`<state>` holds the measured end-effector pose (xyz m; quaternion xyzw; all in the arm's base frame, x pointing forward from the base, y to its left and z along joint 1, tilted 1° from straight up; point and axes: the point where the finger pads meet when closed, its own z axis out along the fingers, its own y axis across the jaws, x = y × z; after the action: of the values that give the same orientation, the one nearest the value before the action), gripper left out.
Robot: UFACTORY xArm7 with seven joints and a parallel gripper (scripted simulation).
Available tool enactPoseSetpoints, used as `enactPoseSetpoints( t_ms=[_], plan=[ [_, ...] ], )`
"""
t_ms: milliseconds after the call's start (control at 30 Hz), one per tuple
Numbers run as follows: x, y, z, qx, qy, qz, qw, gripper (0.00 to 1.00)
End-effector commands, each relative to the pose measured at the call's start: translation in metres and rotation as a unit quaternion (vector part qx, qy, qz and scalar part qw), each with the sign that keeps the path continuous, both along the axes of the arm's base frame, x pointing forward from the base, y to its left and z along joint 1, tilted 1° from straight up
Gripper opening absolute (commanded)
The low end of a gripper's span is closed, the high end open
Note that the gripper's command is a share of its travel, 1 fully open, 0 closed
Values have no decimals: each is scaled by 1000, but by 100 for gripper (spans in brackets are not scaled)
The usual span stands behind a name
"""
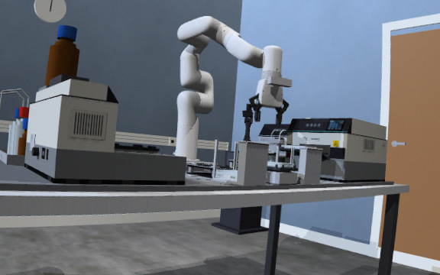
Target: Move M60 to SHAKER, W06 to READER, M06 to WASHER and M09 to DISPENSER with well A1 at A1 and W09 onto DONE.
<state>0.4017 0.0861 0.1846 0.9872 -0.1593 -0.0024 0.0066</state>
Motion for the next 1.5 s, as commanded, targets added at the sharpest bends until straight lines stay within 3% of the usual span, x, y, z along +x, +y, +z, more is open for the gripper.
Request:
enactPoseSetpoints(
  t_ms=[0, 200, 300, 900, 1000, 1467],
  plan=[
    [-12, 10, 2, 0, -3, -2, 1000, 100],
    [-22, 18, 2, 0, -3, -2, 1000, 100],
    [-31, 24, 2, 0, -3, -62, 998, 100],
    [-71, 54, 1, 0, -3, -64, 998, 100],
    [-79, 60, 1, 0, -4, -124, 992, 100],
    [-112, 84, 1, 0, -4, -126, 992, 100]
  ],
)
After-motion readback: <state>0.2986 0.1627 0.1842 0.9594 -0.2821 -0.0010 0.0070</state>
